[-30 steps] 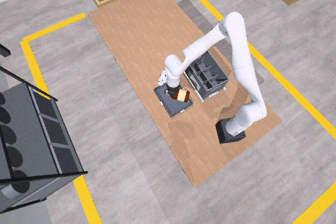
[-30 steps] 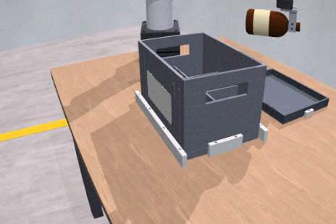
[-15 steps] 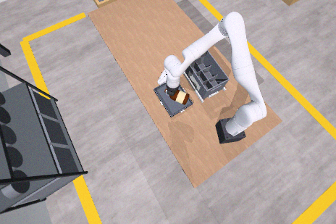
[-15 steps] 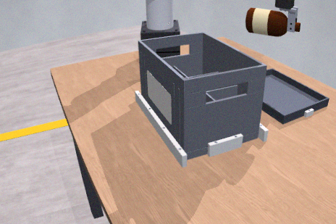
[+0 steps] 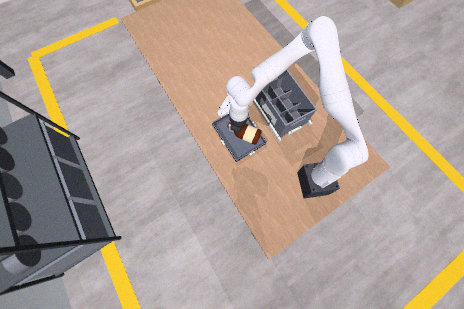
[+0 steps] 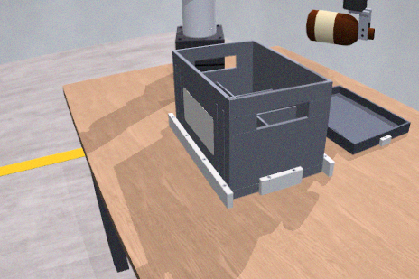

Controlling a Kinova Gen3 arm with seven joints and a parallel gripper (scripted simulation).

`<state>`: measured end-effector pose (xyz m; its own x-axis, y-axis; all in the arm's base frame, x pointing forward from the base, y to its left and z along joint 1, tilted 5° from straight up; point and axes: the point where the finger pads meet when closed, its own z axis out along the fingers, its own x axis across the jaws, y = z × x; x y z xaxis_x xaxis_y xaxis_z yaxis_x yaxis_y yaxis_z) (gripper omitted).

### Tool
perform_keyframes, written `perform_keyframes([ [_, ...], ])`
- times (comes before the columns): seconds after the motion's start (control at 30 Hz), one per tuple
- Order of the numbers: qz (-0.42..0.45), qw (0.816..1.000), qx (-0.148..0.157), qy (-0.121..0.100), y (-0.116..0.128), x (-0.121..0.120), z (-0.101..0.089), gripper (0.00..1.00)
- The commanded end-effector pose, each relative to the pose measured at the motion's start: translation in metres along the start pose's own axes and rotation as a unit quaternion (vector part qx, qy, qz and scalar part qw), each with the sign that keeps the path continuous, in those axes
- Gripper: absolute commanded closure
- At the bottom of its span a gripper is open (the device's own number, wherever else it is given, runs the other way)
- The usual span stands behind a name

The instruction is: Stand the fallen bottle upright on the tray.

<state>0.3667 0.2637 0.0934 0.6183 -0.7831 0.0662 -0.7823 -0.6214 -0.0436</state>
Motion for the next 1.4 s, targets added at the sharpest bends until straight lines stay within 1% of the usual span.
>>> perform_keyframes([
  [0.0,0.0,1.0,0.0,-0.001,0.0014,-0.003,-0.0005,1.0],
  [0.83,0.005,1.0,0.0,-0.001,0.0013,-0.003,-0.0005,1.0],
  [1.13,0.042,0.999,0.0,-0.001,0.0009,-0.003,-0.0006,1.0],
  [1.37,0.098,0.995,0.0,-0.001,0.0003,-0.0029,-0.0008,1.0],
])
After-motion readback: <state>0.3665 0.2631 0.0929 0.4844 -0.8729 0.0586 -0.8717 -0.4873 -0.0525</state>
